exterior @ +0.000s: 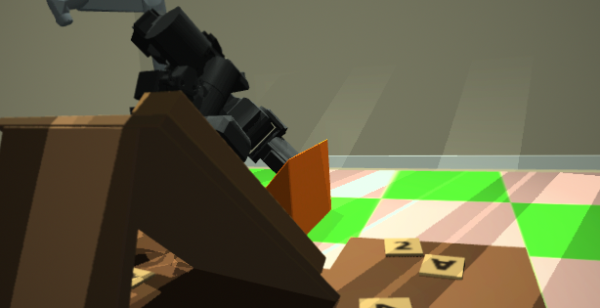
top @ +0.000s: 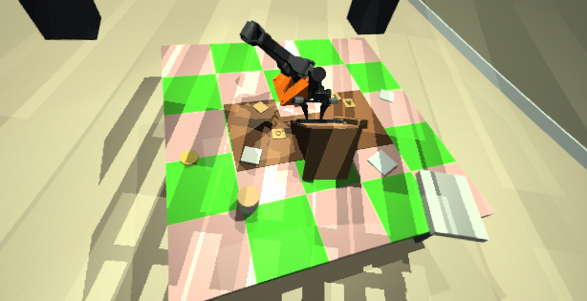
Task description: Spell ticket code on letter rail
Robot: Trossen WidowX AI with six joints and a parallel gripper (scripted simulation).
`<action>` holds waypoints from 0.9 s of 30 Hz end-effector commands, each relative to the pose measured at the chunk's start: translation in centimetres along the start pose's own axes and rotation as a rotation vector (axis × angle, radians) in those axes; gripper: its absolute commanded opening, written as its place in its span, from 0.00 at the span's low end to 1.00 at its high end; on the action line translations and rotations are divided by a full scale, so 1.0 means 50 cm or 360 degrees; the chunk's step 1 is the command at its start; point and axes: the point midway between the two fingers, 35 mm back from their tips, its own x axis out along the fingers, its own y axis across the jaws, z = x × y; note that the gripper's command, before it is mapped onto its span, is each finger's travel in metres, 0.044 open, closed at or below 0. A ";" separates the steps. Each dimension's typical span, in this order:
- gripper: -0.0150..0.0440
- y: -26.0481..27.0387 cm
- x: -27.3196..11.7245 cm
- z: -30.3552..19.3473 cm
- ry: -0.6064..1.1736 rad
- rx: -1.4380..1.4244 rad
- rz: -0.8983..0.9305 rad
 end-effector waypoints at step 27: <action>0.25 0.033 0.001 -0.002 0.0005 0.0001 -0.0003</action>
